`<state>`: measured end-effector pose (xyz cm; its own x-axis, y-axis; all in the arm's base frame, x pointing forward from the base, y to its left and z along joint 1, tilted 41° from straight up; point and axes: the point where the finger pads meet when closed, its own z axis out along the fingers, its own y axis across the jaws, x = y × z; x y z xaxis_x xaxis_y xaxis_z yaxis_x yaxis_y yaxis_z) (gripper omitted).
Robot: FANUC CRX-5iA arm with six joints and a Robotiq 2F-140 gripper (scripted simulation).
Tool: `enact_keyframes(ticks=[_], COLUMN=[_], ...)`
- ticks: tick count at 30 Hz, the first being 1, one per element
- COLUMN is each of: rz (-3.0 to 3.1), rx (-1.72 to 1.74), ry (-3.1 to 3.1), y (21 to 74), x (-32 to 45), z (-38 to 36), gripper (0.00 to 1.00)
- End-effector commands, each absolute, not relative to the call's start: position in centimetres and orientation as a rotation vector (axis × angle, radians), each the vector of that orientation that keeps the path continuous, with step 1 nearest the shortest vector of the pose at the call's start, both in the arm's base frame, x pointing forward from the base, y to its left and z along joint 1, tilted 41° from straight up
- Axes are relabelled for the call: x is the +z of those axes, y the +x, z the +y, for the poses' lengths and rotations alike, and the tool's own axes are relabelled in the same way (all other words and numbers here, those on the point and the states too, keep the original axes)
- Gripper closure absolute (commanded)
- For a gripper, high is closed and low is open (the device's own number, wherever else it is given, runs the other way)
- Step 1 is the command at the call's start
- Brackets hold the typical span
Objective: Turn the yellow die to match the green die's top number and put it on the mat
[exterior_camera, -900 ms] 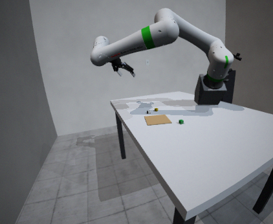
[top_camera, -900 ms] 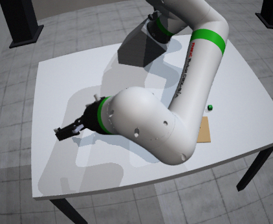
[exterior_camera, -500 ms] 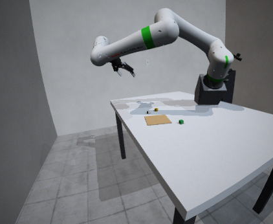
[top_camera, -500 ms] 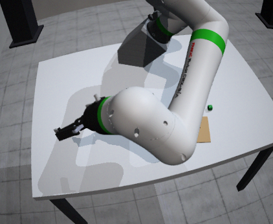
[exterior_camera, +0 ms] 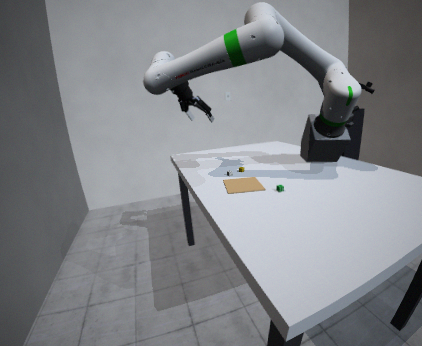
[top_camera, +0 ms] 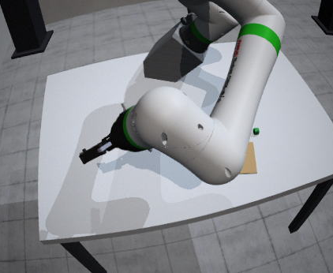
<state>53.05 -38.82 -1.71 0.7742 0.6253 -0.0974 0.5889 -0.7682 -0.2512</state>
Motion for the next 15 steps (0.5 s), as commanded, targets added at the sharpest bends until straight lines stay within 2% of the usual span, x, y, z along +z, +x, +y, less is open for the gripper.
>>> enact_keyframes(ticks=[1, 3, 7, 9, 12, 15], rz=[-0.827, -0.751, -0.751, -0.594, -0.582, -0.436], rx=[0.094, 0.023, 0.023, -0.108, -0.118, -0.223], ry=[-2.747, -2.728, -2.728, -2.683, -2.679, -2.630], y=[51.2, 50.3, 50.3, 48.5, 48.4, 46.9], x=[-1.1, -0.6, -0.6, 0.4, 0.5, 1.6], z=[-34.2, -31.6, -31.6, -26.5, -26.2, -21.6], gripper=[0.00, 0.00, 0.00, 0.00, 0.00, 0.00])
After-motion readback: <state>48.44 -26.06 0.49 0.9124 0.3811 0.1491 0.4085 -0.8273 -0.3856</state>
